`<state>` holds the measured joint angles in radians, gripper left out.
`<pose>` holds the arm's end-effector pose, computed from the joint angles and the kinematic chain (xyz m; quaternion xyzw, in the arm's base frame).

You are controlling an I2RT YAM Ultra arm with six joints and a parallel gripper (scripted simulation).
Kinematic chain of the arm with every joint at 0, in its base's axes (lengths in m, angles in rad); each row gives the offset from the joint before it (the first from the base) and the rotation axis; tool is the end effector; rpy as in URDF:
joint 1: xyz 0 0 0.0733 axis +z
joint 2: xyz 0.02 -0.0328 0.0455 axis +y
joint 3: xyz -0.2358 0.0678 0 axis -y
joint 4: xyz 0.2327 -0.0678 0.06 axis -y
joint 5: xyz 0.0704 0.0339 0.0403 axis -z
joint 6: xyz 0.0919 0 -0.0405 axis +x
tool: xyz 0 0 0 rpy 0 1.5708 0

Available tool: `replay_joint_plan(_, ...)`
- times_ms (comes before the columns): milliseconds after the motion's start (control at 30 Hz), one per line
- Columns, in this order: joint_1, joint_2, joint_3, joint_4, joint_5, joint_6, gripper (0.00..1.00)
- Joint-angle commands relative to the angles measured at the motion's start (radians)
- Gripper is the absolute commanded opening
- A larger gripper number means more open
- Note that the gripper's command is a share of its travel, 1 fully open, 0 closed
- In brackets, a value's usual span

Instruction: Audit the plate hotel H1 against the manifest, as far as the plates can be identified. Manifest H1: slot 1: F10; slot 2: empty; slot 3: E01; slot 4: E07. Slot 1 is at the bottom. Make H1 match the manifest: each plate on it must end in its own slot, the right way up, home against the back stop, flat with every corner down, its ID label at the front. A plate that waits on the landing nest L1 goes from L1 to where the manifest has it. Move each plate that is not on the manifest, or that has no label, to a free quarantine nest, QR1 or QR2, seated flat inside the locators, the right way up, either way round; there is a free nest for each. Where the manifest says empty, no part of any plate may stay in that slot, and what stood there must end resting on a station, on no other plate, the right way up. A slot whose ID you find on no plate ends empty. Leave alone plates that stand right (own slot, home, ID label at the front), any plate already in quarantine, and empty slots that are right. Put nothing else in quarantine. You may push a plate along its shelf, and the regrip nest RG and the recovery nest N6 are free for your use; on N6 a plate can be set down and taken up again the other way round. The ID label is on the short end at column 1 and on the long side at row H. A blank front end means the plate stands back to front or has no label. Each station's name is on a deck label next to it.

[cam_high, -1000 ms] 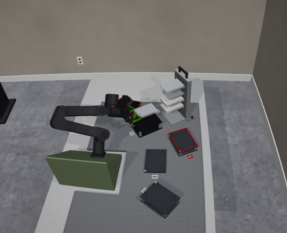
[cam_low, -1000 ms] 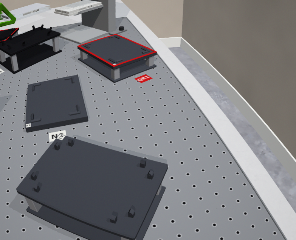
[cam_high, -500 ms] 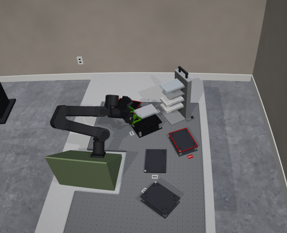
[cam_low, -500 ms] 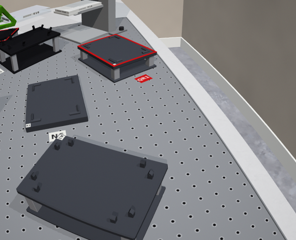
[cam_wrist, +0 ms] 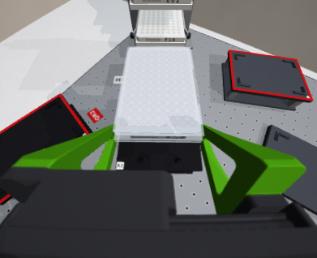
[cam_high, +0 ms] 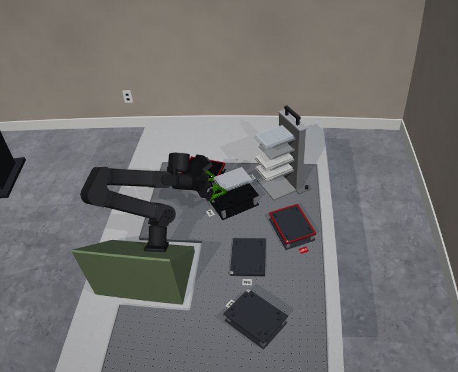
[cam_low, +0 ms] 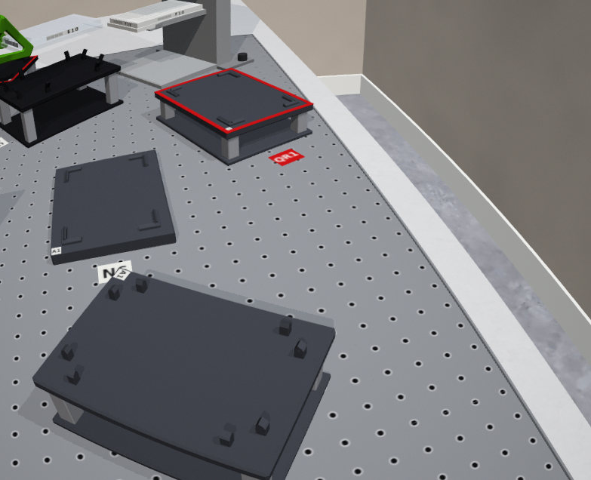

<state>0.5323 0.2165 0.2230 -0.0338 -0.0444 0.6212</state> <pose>0.1560 0.0979 0.2263 0.0164 0.7165 0.3935 0.5758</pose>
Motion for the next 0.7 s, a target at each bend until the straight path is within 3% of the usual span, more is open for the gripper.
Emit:
replay_joint_plan(0, 0.006, 0.001, 0.002, 0.024, 0.033, 0.001, 0.86)
replay_joint_plan(667, 0.063, 0.026, -0.025, 0.077, 0.091, 0.001, 0.86)
